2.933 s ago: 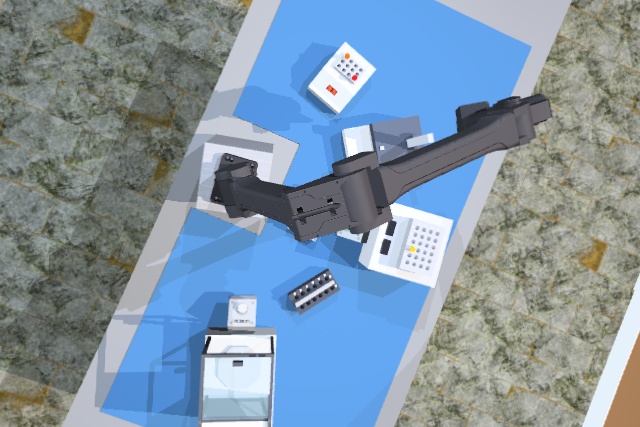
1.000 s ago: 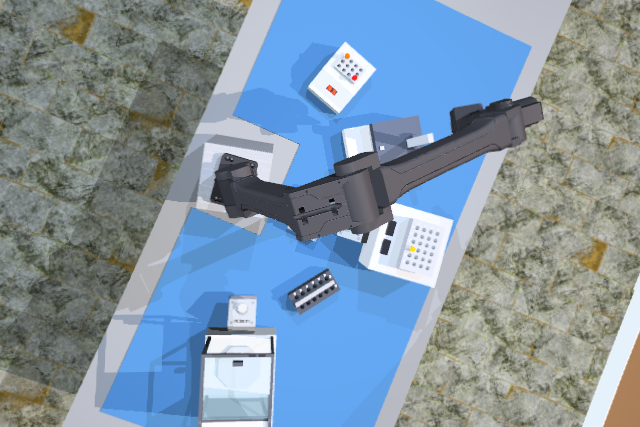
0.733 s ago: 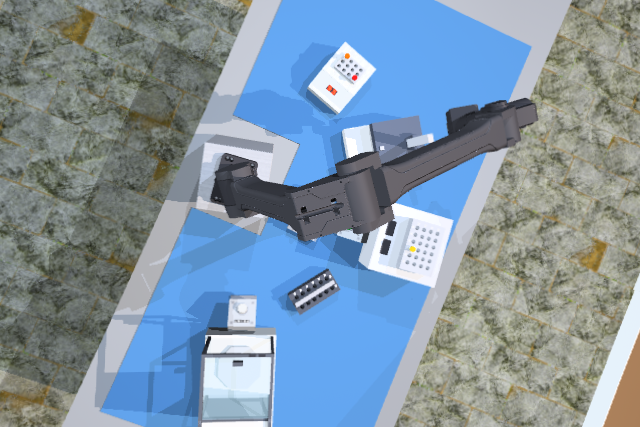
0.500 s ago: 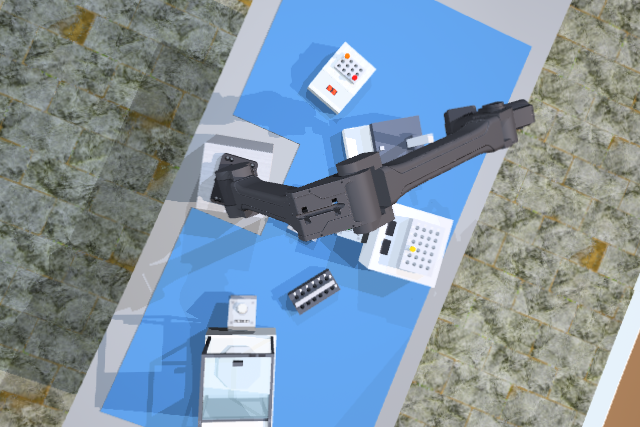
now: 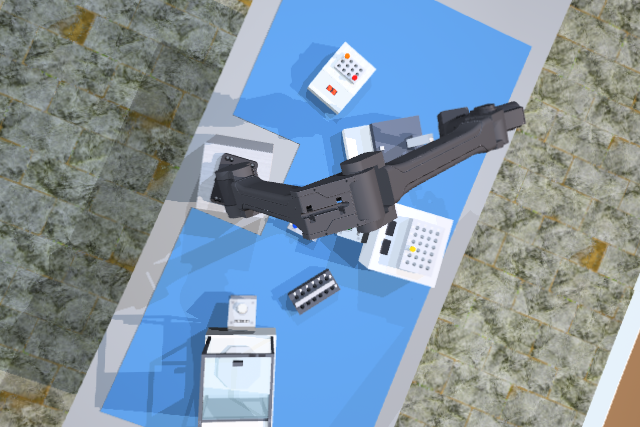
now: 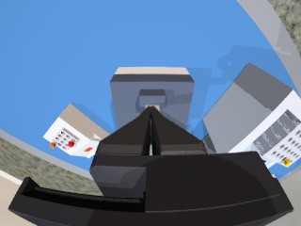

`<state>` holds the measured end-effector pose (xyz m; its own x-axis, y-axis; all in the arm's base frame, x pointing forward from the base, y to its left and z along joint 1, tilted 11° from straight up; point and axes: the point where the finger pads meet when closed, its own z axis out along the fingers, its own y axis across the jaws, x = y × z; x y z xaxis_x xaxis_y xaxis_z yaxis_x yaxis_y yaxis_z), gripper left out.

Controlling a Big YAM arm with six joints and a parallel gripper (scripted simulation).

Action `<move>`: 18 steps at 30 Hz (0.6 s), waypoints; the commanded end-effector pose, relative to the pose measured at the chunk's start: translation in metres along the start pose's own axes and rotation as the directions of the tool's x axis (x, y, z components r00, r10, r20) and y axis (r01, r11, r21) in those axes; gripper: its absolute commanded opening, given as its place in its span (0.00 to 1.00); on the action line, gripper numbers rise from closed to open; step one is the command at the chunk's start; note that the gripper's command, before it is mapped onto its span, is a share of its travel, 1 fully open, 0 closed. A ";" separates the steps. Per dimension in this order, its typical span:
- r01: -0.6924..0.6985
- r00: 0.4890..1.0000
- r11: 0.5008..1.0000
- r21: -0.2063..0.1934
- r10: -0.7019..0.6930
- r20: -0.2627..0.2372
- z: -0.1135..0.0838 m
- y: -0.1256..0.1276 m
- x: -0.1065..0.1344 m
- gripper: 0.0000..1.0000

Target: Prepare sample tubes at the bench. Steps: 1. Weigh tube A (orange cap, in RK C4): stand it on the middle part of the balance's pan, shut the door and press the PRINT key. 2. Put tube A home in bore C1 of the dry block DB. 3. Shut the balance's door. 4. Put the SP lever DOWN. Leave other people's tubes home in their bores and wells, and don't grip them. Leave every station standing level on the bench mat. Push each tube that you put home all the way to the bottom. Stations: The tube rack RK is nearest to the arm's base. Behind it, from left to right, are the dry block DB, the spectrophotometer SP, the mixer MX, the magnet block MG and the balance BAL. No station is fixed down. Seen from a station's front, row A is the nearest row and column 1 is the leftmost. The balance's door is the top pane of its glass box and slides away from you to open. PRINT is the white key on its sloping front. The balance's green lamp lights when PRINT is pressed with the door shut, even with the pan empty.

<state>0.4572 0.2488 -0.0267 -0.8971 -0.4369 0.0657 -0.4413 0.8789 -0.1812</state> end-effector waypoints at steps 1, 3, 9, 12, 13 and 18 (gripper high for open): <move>-0.002 1.000 1.000 -0.001 0.002 0.031 -0.006 -0.008 -0.004 0.00; 0.001 1.000 1.000 0.001 -0.001 0.012 0.007 -0.007 -0.001 0.00; 0.007 1.000 1.000 0.001 -0.007 0.021 0.002 -0.004 0.001 0.00; -0.002 0.999 1.000 -0.002 0.002 0.035 -0.003 -0.002 -0.009 0.00; -0.002 0.999 1.000 -0.002 0.002 0.035 -0.003 -0.002 -0.009 0.00; -0.002 0.999 1.000 -0.002 0.002 0.035 -0.003 -0.002 -0.009 0.00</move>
<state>0.4551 0.2453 -0.0342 -0.8975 -0.4365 0.0628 -0.4404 0.8794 -0.1807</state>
